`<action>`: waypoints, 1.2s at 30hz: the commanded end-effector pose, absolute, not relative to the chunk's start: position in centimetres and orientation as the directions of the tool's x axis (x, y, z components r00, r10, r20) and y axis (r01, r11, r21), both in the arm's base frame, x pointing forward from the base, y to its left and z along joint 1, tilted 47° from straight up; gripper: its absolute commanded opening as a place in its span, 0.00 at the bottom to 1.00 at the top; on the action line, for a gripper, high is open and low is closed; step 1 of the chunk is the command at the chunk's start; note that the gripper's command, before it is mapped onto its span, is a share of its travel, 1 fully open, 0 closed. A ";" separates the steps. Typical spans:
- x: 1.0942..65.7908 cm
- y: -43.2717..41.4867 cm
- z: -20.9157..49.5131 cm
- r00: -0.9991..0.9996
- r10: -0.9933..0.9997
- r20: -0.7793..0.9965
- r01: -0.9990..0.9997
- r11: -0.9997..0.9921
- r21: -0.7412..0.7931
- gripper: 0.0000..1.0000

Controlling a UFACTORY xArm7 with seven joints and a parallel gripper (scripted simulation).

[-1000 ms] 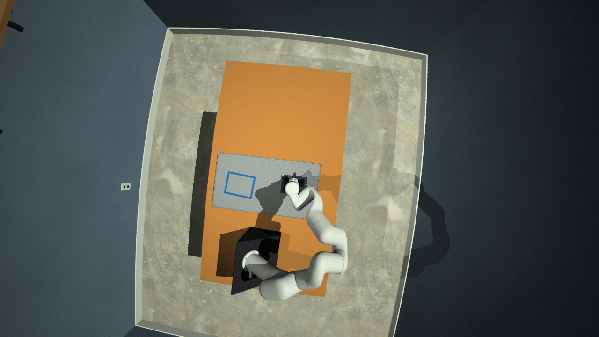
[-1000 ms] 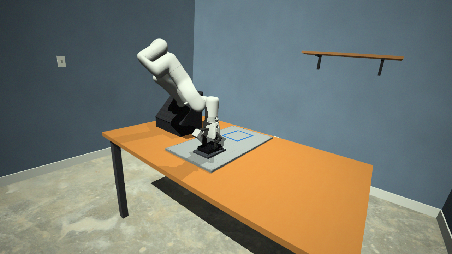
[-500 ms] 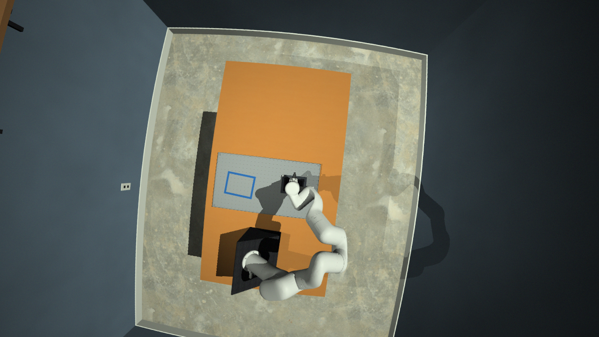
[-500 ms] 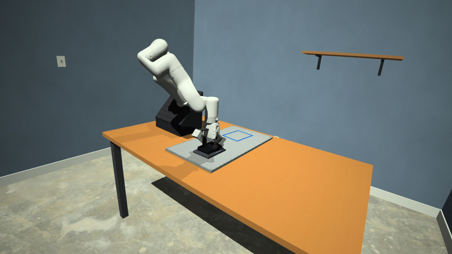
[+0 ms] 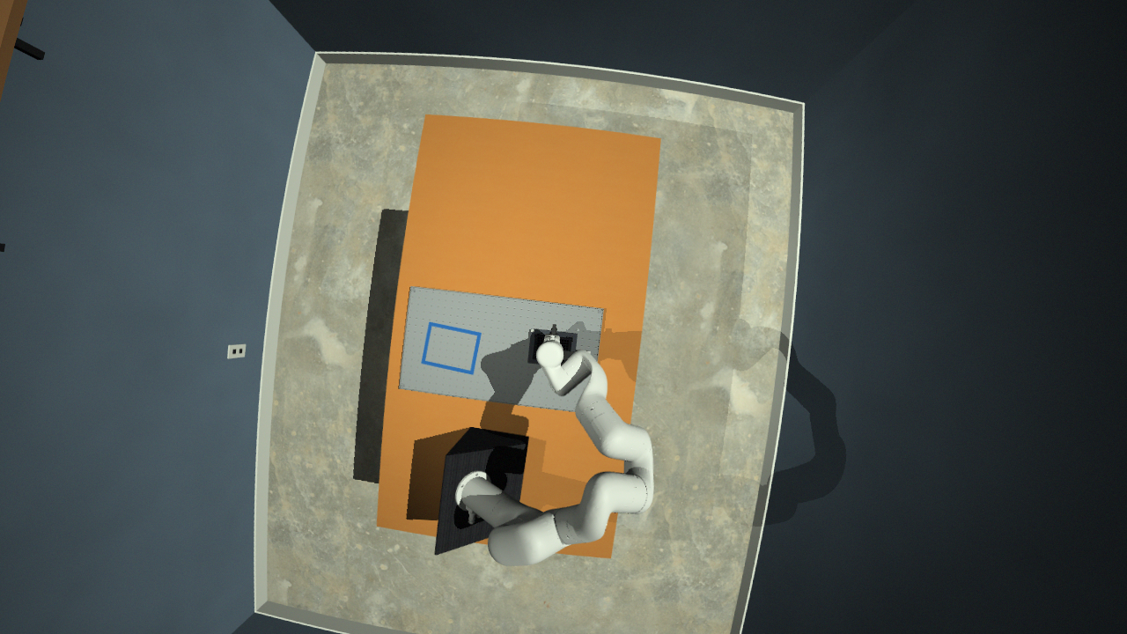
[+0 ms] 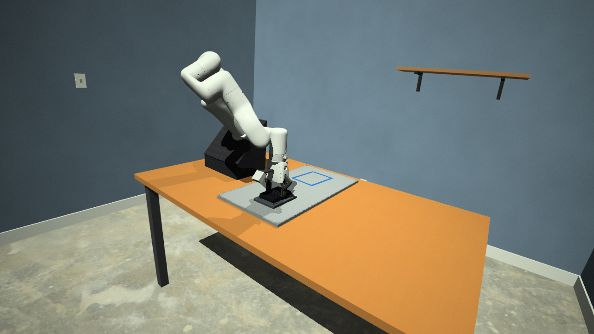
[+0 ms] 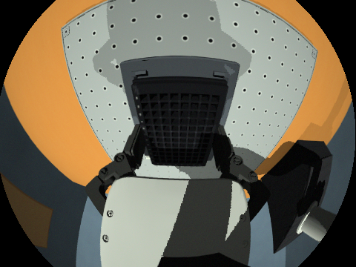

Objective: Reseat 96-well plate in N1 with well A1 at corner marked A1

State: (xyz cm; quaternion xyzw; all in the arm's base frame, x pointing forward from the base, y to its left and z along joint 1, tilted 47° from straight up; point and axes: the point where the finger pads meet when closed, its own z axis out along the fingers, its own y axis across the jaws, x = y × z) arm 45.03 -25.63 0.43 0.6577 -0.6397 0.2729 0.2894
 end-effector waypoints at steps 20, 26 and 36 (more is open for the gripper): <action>45.2 -25.7 0.2 0.033 -0.684 0.729 -0.999 -0.018 0.029 0.00; 45.2 -25.8 0.2 0.033 -0.684 0.729 -0.999 -0.018 0.029 0.00; 45.2 -25.9 0.1 0.033 -0.684 0.729 -0.999 -0.018 0.029 0.00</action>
